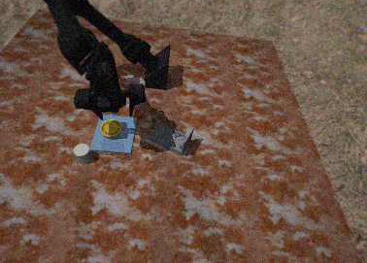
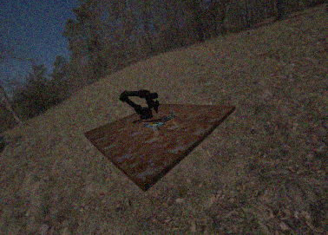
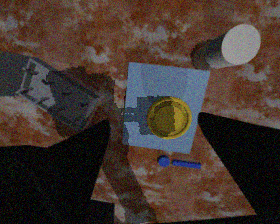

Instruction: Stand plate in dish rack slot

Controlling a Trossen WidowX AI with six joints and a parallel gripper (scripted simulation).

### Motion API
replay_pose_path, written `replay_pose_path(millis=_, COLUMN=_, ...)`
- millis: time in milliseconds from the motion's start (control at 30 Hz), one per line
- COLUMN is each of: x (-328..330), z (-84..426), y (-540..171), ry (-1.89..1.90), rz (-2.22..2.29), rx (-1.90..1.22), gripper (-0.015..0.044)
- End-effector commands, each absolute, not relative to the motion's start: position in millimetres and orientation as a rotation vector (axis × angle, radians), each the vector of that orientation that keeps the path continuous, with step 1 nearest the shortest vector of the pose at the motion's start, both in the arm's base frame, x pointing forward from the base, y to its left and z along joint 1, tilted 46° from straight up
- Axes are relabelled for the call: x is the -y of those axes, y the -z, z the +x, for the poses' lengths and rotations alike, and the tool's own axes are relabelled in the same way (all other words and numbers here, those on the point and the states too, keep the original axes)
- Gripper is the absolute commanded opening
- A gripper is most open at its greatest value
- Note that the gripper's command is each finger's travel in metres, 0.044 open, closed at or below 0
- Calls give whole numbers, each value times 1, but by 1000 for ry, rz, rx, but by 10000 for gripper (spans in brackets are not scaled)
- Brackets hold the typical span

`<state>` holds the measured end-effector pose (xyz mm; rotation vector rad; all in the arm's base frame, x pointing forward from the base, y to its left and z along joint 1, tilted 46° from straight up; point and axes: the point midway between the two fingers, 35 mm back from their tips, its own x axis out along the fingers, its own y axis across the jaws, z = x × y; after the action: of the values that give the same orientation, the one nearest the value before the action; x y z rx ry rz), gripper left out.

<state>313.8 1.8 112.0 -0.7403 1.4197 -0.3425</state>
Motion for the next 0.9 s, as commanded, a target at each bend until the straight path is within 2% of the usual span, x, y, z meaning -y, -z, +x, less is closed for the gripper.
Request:
replay_pose_path(millis=0, x=27, z=303, y=-108, ry=478, rz=-699, rx=-1441, gripper=400)
replay_pose_path(millis=133, x=48, z=294, y=-106, ry=585, rz=-666, rx=-1455, gripper=400)
replay_pose_path(millis=867, x=65, z=300, y=-84, ry=588, rz=-663, rx=-1455, gripper=400)
